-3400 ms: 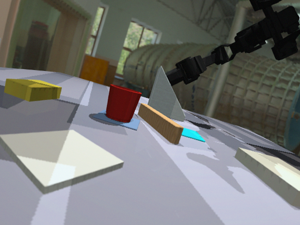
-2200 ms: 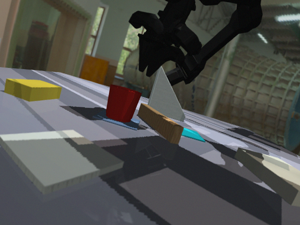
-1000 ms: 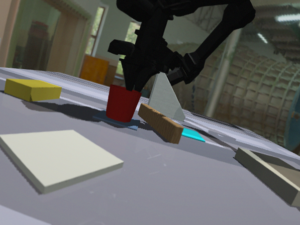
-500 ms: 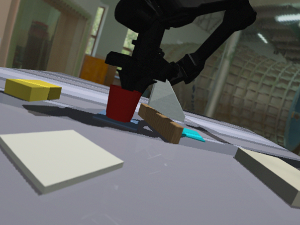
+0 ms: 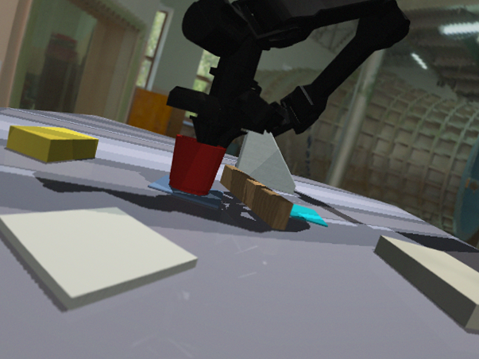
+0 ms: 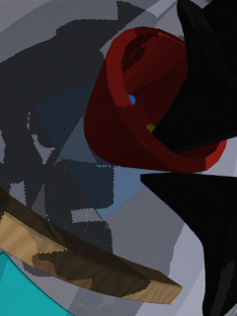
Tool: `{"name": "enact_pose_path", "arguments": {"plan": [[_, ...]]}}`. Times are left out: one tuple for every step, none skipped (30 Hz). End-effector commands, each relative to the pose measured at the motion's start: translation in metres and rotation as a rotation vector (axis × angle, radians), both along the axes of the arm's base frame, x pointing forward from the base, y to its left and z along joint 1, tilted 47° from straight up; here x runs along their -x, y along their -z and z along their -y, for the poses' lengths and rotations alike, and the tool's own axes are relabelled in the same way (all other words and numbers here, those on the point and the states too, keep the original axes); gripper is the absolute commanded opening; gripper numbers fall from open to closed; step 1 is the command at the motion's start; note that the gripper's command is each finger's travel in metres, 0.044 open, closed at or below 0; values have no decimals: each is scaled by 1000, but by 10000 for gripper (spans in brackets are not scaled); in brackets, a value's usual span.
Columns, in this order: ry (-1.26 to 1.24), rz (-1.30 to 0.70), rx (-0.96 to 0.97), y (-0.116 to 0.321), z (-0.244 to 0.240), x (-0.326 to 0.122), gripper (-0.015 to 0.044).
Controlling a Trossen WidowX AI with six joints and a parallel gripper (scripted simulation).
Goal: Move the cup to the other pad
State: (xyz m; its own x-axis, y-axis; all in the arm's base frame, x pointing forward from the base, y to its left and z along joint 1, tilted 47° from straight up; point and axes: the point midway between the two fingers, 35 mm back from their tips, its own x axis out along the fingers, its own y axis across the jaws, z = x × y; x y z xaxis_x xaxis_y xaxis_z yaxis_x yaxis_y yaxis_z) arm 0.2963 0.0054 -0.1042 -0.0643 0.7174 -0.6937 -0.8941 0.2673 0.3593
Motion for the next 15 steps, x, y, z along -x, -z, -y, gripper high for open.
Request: {"name": "enact_pose_path", "arguments": {"plan": [[-1, 1, 0, 0, 0, 0, 16], [-1, 1, 0, 0, 0, 0, 9], [-1, 1, 0, 0, 0, 0, 2], [-1, 1, 0, 0, 0, 0, 0], [-1, 1, 0, 0, 0, 0, 0], [-1, 1, 0, 0, 0, 0, 0], [0, 1, 0, -1, 1, 0, 0], [0, 1, 0, -1, 2, -1, 0], [0, 0, 1, -3, 3, -1, 0], [0, 0, 1, -5, 5, -1, 0], [1, 0, 1, -7, 8, -2, 0], [1, 0, 1, -9, 10, -2, 0], [2, 0, 1, -12, 13, -3, 0], [2, -1, 1, -15, 16, -3, 0], [3, -1, 1, -18, 19, -3, 0]]}}
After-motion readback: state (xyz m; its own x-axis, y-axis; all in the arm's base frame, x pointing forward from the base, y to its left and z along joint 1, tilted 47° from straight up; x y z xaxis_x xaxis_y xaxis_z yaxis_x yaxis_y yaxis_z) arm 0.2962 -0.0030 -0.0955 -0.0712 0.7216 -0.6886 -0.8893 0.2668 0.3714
